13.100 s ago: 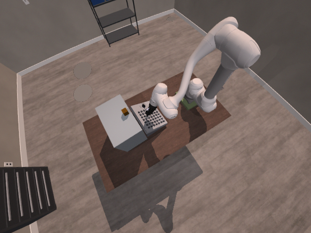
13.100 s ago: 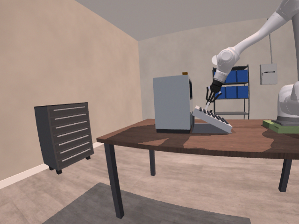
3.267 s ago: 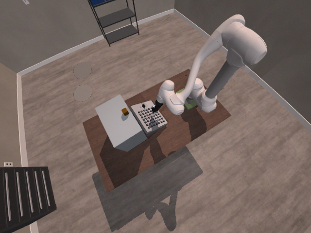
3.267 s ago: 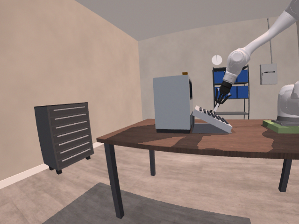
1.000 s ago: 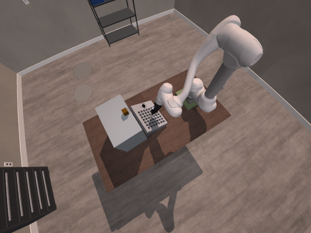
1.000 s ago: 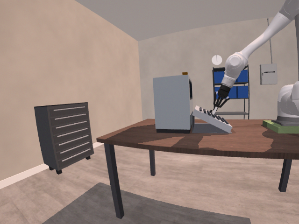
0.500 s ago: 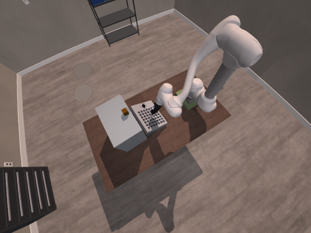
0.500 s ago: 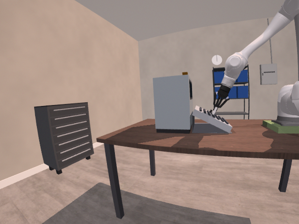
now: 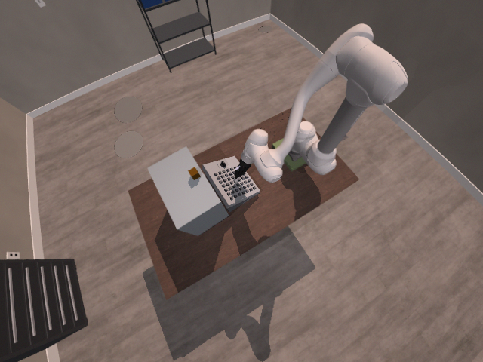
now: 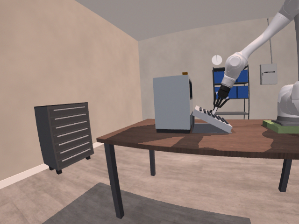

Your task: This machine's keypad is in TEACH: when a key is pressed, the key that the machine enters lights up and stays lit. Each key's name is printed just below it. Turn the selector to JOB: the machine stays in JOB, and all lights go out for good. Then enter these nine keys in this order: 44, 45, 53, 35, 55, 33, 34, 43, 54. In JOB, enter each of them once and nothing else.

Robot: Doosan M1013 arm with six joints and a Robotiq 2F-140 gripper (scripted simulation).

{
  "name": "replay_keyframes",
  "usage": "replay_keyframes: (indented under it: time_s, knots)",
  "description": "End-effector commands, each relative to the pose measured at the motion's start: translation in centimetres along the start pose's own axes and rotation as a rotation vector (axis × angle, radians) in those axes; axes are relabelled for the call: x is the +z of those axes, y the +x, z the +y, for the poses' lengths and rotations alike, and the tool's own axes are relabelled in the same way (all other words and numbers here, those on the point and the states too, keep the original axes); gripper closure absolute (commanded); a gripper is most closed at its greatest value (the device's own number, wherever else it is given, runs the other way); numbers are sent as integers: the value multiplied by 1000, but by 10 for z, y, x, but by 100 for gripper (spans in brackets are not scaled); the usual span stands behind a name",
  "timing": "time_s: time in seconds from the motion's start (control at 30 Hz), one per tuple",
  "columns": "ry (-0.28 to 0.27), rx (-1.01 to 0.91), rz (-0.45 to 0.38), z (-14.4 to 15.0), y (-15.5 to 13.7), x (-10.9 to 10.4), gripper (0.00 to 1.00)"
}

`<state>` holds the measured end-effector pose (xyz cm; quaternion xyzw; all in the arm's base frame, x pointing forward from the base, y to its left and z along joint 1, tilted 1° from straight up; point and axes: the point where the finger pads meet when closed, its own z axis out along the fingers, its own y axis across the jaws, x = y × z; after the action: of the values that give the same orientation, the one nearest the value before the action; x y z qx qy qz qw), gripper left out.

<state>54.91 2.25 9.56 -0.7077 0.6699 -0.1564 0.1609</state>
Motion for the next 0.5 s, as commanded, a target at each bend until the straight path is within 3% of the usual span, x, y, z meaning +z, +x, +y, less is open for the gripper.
replay_keyframes:
  time_s: [0.0,0.47]
  knots:
    - [0,0,0,0,0,0,100]
    - [0,0,0,0,0,-5,100]
